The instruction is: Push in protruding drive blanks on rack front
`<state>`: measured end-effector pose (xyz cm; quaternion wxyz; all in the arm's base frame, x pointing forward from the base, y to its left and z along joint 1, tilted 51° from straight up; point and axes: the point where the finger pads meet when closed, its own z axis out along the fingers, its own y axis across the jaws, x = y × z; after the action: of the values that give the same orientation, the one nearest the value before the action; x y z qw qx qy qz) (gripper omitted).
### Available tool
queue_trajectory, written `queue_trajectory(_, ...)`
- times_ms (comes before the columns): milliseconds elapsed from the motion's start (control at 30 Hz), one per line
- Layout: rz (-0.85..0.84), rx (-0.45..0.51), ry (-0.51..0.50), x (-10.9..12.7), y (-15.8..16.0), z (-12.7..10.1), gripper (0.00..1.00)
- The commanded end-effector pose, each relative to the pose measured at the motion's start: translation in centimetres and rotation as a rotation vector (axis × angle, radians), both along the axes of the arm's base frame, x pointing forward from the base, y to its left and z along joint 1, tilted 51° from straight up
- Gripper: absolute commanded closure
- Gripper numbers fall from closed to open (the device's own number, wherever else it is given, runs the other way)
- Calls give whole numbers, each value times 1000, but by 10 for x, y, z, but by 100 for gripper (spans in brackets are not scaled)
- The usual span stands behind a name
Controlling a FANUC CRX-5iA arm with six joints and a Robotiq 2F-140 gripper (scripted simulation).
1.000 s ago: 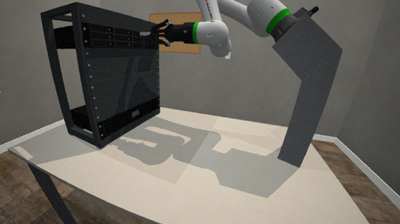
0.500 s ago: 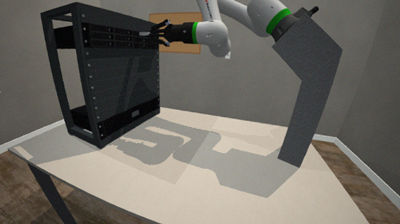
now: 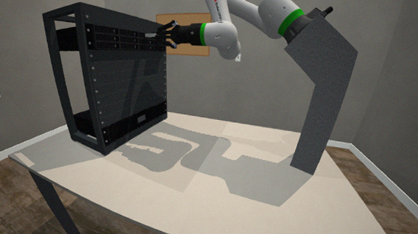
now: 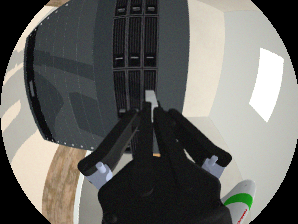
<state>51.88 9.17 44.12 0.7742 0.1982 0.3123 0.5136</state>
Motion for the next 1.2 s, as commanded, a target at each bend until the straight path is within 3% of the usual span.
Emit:
queue_trajectory(0,1,0,-1,0,0,1,90)
queue_trajectory(1167,1,0,-1,3,0,4,90)
